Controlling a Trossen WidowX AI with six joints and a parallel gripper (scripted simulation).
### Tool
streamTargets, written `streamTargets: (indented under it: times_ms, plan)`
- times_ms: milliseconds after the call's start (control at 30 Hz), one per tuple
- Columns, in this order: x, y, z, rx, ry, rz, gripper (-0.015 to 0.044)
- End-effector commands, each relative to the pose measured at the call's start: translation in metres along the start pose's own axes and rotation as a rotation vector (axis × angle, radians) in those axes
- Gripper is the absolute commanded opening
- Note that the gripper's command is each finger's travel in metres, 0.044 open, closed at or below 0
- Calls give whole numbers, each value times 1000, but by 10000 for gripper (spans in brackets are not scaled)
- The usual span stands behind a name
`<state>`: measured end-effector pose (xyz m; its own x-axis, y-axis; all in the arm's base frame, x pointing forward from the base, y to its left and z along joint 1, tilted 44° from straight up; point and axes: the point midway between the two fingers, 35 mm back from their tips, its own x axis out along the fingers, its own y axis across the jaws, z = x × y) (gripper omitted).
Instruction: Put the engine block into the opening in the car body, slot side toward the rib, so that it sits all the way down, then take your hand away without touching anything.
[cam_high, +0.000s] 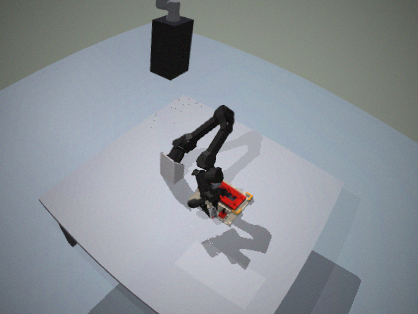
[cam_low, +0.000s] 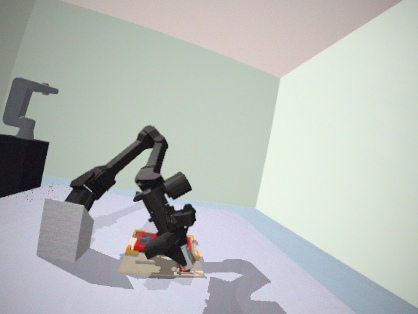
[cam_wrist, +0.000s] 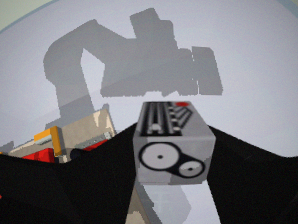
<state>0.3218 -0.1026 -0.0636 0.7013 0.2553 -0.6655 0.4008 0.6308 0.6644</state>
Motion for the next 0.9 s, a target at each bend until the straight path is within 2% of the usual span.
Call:
streamTargets:
  times_ms: [0,867]
  plan:
    - [5,-1,-7,7,5,-5,0]
    - [36,-1,-37,9,6,-3,0]
